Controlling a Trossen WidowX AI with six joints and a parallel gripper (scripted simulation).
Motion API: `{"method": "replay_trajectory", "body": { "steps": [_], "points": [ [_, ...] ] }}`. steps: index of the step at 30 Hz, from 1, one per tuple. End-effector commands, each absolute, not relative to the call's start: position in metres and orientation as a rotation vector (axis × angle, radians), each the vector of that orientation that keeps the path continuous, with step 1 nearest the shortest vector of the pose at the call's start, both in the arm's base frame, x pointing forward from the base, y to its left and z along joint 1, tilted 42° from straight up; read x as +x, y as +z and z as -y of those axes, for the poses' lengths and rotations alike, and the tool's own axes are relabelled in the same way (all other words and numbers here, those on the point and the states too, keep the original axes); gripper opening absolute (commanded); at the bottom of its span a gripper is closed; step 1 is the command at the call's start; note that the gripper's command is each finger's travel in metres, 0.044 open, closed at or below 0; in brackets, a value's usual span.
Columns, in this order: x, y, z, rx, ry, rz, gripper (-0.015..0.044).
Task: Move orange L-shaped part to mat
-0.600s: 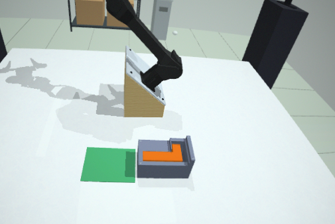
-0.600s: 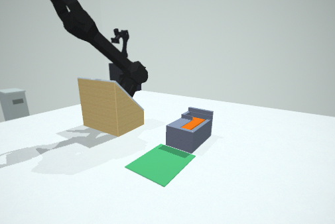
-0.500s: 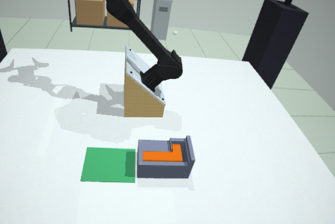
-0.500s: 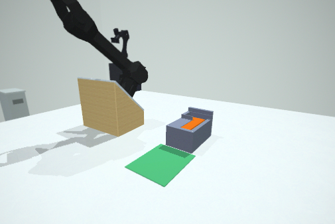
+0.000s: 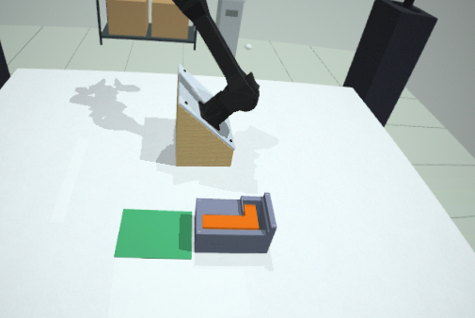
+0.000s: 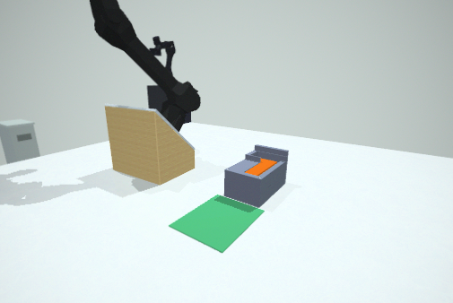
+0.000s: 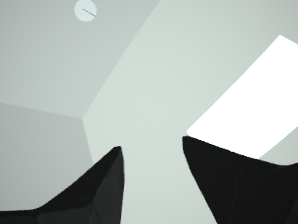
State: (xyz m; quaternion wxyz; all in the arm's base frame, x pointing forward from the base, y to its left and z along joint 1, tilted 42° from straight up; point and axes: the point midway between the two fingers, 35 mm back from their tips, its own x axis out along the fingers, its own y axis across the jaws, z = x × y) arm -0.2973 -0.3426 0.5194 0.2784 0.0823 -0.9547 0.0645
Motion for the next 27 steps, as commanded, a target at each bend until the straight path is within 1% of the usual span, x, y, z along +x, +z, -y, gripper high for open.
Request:
{"method": "replay_trajectory", "body": {
  "steps": [1,5,14,22,23,27],
  "points": [
    [-0.286,0.563,0.282,0.119,0.337,2.438,0.018],
    [-0.271,0.597,0.222,0.032,0.491,2.305,0.018],
    [-0.196,0.651,0.094,-0.093,0.738,1.904,0.018],
    [-0.108,0.661,-0.018,-0.204,0.898,1.511,0.018],
    [-0.092,0.662,-0.027,-0.195,0.878,1.458,0.018],
    [-0.057,0.656,-0.055,-0.229,0.872,1.324,0.018]
  ]
}}
